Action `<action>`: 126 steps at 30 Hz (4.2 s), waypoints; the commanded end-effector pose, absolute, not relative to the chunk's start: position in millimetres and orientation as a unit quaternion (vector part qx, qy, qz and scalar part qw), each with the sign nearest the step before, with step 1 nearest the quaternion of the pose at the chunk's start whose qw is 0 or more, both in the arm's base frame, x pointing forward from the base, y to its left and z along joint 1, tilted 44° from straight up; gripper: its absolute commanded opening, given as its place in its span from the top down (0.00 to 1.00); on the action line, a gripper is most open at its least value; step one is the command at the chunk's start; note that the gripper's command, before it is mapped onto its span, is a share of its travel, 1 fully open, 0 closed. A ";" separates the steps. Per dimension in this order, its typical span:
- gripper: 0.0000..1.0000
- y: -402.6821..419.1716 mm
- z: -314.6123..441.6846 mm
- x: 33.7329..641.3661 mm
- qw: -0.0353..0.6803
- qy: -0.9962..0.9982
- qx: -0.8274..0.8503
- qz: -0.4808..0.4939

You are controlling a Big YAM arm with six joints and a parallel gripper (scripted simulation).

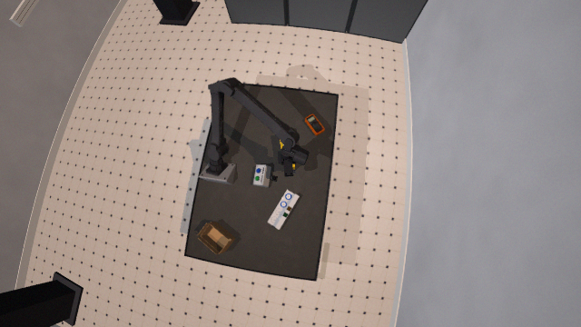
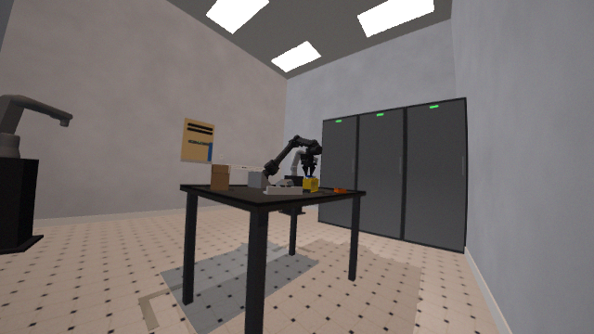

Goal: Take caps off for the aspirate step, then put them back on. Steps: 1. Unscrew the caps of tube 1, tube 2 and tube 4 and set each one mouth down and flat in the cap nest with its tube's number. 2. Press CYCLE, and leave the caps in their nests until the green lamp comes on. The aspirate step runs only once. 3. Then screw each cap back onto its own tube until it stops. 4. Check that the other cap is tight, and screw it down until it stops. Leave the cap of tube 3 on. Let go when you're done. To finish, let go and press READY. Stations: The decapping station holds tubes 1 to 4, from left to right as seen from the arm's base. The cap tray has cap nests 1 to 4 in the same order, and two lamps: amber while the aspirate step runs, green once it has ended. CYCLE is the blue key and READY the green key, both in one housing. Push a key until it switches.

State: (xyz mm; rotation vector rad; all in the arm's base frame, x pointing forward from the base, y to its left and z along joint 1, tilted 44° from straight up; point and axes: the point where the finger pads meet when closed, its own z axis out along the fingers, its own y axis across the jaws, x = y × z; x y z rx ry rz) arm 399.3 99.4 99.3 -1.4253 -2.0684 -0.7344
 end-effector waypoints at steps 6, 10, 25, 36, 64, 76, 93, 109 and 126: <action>1.00 108.6 98.4 404.7 0.194 -0.865 -0.331 -0.323; 1.00 108.5 98.9 405.0 0.168 -0.889 -0.260 -0.337; 1.00 108.4 100.4 405.7 0.068 -0.926 -0.002 -0.371; 1.00 108.2 101.5 406.2 -0.007 -0.908 0.182 -0.377; 1.00 107.8 103.8 408.6 -0.193 -0.701 0.605 -0.323; 1.00 107.7 102.1 406.4 -0.225 -0.633 0.676 -0.303; 0.51 100.0 104.7 407.4 -0.230 -0.641 0.670 -0.295; 0.51 106.9 101.6 408.4 -0.088 -0.856 0.358 -0.362; 0.51 106.9 101.7 408.5 0.035 -0.926 0.058 -0.371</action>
